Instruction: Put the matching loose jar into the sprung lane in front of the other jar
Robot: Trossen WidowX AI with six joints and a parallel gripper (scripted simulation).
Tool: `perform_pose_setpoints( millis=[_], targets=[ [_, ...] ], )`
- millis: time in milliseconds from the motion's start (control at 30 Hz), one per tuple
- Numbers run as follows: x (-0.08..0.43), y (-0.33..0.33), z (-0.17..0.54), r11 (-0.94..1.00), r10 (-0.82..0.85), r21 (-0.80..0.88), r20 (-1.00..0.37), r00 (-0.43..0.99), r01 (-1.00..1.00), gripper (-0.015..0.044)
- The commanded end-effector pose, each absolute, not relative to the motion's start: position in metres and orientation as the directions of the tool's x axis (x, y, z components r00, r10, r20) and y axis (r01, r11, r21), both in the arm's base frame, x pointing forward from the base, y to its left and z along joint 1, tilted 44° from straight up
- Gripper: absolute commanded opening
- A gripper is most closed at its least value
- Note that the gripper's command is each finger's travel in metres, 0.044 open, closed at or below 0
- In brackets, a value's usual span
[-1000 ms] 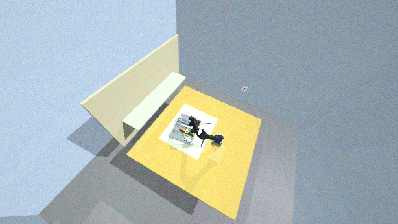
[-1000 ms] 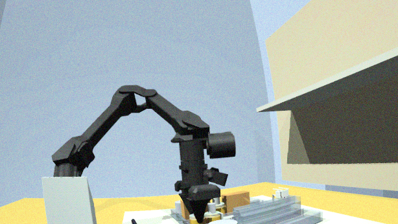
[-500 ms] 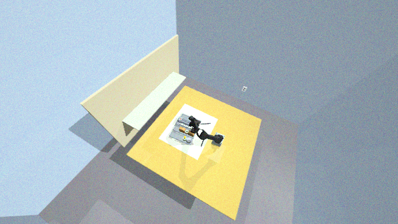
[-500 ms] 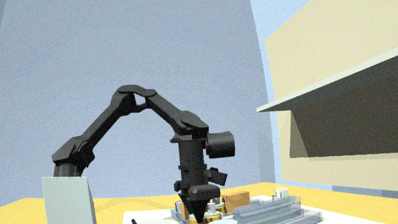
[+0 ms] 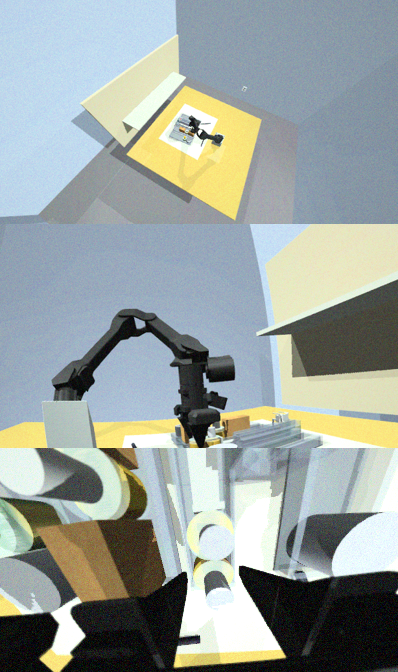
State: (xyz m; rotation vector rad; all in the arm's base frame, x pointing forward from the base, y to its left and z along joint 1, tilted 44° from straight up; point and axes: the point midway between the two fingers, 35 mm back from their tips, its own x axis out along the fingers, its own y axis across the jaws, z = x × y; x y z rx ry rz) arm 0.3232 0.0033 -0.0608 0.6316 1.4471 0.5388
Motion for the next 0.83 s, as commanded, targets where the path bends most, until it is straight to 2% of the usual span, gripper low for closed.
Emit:
perform_pose_setpoints(
  millis=[0,367,800],
  targets=[
    [0.323,0.000,-0.057,0.728,0.683,0.685,-0.728,0.060,0.037,0.0287],
    [0.319,-0.010,-0.046,0.728,0.682,0.685,-0.729,0.060,0.037,0.0287],
    [0.275,-0.010,-0.048,0.729,0.682,0.684,-0.729,0.058,0.039,0.0287]
  ],
)
